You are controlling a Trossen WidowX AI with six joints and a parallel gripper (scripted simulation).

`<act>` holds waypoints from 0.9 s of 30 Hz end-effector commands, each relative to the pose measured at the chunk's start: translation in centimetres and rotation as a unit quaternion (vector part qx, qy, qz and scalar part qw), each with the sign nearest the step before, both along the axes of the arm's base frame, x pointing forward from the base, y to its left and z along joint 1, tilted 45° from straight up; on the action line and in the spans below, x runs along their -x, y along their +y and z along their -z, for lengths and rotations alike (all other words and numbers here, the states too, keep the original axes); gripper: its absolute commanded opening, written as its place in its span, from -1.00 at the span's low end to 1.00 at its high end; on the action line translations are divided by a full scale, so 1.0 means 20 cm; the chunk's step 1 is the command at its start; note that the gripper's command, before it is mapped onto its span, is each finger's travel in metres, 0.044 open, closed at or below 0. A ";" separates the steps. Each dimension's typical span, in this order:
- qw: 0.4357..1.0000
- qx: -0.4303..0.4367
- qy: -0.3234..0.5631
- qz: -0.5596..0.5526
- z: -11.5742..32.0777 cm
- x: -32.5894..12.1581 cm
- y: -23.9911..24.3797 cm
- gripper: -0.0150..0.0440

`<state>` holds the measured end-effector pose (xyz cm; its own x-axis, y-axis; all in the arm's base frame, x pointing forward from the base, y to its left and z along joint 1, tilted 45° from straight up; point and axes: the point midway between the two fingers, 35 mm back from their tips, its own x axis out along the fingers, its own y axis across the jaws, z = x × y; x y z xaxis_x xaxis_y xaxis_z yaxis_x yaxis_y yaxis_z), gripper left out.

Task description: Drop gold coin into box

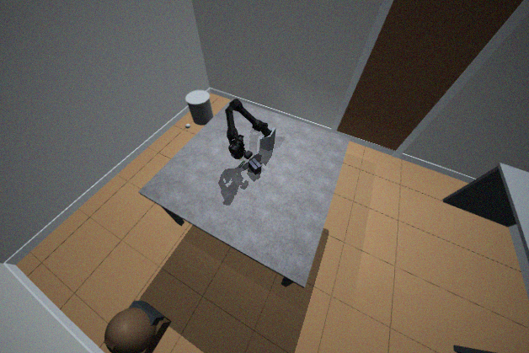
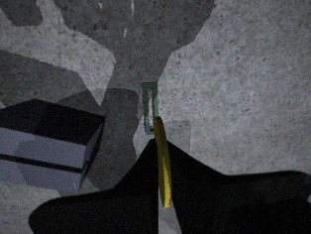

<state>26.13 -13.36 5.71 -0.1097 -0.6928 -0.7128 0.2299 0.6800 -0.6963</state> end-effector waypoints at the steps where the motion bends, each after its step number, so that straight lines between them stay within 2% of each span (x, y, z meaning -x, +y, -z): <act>1: 1.000 0.002 -0.003 0.000 -0.04 0.00 0.03 -0.49; 5: 1.000 0.001 0.005 -0.008 -0.05 0.00 0.04 -0.49; 14: 0.987 -0.015 0.110 -0.116 -0.05 0.00 0.04 -0.49; 27: 0.928 -0.038 0.257 -0.266 -0.05 0.00 0.04 -0.49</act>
